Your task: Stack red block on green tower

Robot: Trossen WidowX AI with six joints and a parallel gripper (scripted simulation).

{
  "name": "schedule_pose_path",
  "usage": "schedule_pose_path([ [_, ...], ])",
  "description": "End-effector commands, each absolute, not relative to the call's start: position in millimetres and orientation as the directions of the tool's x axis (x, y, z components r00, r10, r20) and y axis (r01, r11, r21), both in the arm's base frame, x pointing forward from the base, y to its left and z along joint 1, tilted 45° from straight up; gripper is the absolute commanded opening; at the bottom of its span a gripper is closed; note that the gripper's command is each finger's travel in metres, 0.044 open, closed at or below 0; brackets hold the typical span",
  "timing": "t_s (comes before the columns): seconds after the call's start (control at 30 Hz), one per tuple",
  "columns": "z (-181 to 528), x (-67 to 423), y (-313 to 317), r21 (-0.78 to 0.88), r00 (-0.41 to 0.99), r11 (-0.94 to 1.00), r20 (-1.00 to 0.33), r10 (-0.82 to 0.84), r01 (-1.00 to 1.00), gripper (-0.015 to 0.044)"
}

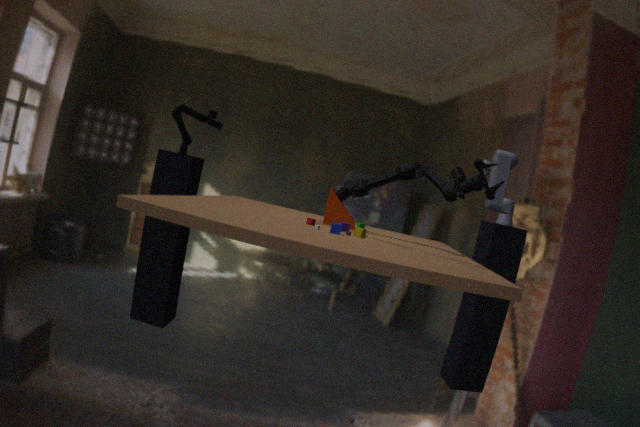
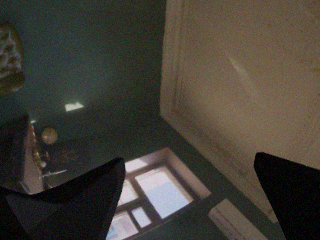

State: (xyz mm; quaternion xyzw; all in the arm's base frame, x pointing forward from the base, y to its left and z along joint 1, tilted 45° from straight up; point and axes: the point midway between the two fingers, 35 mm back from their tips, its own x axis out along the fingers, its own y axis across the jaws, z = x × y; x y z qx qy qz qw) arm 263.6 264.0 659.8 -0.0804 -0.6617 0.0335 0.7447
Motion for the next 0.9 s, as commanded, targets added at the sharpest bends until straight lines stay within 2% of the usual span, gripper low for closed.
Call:
schedule_pose_path([
  [0.0,659,266,264,-0.168,0.126,0.984,0.979,0.159,0.063,0.0426],
  [0.13,632,313,265,-0.251,0.220,0.955,0.952,0.213,0.158,0.0440],
  [0.37,568,405,270,-0.469,0.452,0.876,0.809,0.376,0.112,0.0440],
  [0.63,452,514,228,-0.618,0.751,0.784,0.489,0.445,-0.062,0.0440],
  [0.87,337,572,169,-0.618,0.893,0.744,0.145,0.425,-0.254,0.0440],
])
